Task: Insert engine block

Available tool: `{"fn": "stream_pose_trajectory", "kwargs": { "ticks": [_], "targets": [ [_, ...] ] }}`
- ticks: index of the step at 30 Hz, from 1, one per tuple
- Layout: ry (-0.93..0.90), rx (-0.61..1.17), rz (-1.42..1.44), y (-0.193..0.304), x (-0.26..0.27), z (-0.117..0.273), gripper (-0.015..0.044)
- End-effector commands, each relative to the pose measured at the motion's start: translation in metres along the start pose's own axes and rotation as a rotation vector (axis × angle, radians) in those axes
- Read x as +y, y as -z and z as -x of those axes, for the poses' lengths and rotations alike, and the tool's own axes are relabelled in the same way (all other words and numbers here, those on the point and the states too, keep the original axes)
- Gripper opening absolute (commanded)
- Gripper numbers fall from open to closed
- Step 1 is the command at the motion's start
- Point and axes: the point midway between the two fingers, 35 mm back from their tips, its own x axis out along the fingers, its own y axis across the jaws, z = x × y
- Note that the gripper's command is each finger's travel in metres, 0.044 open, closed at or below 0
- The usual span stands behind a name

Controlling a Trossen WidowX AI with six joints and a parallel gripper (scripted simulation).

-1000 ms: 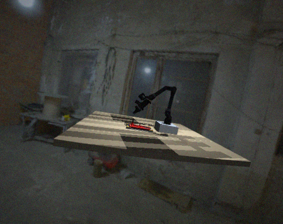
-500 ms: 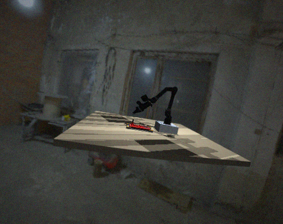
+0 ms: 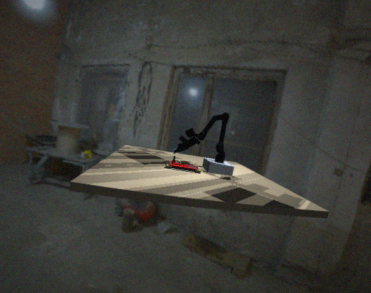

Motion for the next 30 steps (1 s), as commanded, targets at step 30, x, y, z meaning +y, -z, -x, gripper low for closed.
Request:
{"fn": "stream_pose_trajectory", "kwargs": {
  "ticks": [30],
  "targets": [
    [0.005,0.005,0.005,0.051,-0.001,-0.039,0.0000]
  ]
}}
